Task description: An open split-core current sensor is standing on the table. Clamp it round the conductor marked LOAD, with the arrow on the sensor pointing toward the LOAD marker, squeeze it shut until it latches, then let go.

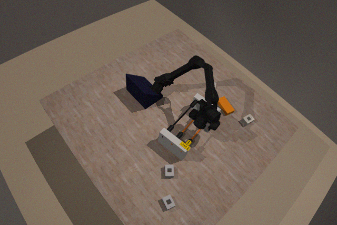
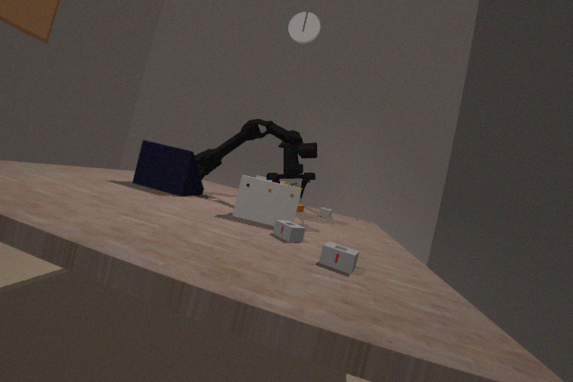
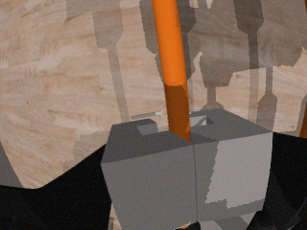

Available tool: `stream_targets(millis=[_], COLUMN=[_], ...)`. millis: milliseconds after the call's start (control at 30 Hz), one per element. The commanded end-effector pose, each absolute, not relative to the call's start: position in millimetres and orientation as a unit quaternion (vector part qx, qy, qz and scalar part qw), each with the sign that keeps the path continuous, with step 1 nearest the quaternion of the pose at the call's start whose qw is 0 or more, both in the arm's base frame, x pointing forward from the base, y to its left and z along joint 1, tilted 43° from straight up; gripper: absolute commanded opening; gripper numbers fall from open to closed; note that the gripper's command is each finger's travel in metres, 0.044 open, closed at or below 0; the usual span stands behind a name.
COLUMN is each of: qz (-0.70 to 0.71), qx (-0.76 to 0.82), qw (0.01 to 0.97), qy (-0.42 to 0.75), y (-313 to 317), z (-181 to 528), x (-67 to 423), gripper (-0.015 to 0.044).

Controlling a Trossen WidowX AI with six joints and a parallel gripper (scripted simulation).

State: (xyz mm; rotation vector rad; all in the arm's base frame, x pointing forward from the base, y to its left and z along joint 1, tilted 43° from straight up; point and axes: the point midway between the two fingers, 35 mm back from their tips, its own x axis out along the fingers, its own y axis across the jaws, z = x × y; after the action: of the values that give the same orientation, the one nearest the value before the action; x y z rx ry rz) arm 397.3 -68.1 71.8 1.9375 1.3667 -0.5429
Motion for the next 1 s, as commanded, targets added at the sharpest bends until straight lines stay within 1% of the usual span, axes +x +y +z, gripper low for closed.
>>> stream_targets(millis=[0,167,700,967], qz=[-0.206,-0.185,-0.183,-0.167], qx=[0.753,0.792,0.795,0.816], qw=[0.35,0.367,0.369,0.378], qy=[0.517,0.451,0.446,0.405], y=[-71,-87,-77,-76], z=[73,85,72,66], x=[397,388,398,404], gripper=[0.044,0.044,0.044,0.044])
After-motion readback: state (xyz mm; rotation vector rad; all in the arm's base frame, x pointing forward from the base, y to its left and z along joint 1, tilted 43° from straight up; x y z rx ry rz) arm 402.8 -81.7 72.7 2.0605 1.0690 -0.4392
